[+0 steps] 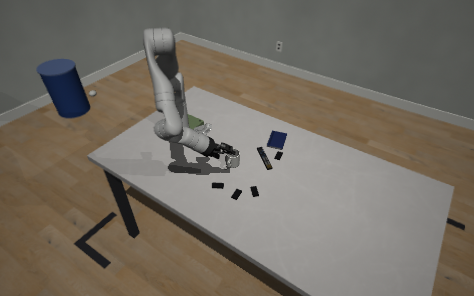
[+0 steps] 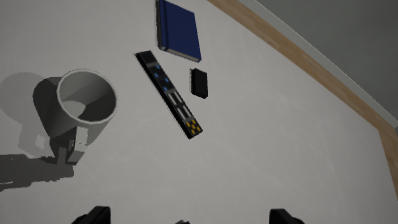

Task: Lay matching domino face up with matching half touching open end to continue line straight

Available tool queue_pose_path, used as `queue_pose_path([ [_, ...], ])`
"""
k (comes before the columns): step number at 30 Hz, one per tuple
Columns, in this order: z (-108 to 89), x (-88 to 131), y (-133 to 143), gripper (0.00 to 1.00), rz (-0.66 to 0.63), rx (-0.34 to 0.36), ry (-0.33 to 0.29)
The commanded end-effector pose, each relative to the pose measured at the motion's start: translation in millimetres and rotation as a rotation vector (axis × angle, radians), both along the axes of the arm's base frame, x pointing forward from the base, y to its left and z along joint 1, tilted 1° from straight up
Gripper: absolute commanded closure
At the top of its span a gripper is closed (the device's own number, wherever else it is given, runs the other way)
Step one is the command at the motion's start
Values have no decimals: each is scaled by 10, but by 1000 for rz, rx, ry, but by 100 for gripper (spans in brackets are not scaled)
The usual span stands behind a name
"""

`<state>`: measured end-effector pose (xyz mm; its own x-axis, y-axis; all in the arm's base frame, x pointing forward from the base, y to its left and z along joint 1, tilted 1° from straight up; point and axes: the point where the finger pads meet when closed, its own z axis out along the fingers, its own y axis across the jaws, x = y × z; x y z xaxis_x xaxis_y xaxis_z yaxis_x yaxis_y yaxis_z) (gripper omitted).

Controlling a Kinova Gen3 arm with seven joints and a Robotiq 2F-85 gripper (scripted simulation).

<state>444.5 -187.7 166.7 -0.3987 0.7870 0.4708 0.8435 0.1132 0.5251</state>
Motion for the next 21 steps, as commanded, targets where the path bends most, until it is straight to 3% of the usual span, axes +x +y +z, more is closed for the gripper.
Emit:
queue_pose_path([
  [1, -180, -100, 2, 0, 57, -187, 104],
  [4, -298, -174, -44, 0, 99, -323, 162],
  [5, -298, -174, -44, 0, 99, -323, 162],
  [11, -462, -276, -104, 0, 156, -504, 242],
  [21, -602, -364, -157, 0, 204, -661, 311],
])
